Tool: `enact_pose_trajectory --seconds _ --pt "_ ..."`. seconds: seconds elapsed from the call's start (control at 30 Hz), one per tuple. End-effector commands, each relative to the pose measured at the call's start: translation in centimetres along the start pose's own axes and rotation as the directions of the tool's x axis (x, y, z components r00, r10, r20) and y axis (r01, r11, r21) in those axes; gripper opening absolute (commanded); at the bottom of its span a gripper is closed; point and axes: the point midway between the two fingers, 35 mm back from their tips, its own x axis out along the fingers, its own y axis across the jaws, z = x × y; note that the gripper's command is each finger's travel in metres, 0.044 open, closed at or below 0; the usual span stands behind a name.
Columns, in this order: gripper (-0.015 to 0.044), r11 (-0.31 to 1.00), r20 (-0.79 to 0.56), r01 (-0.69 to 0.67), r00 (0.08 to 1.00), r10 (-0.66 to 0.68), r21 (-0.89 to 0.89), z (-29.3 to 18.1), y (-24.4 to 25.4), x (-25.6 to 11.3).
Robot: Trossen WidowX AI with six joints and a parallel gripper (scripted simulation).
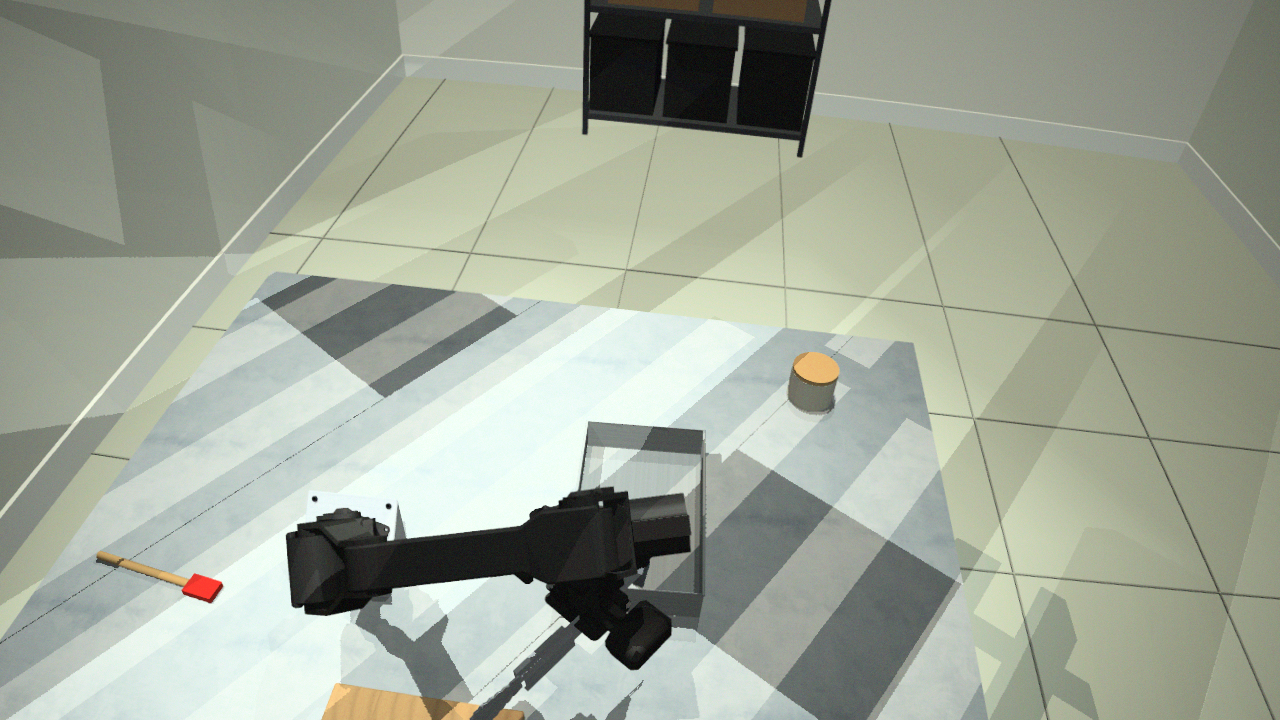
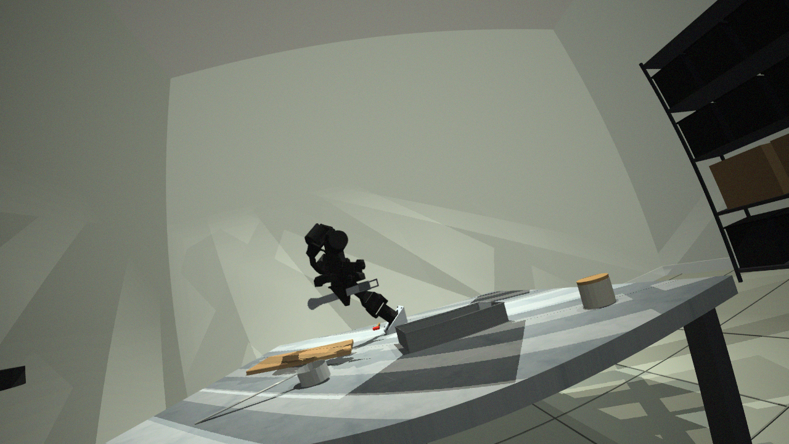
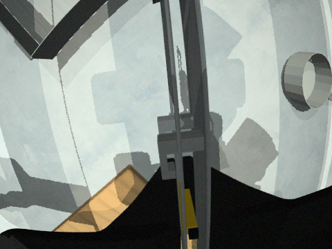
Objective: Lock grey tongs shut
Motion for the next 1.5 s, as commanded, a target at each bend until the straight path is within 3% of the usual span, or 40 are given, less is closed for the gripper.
enact_pose_trajectory --seconds 0.0,0.73,1.47 --pt "-0.0150 1.000 -0.005 0.002 1.000 -0.002 -0.030 -0.8 -0.1 0.0" --pt "-0.0150 0.906 -0.045 0.021 0.998 -0.044 -0.422 -13.9 0.5 -0.4" --pt "-0.0150 0.665 -0.148 -0.060 0.986 -0.077 -0.745 -24.5 5.9 -1.7"
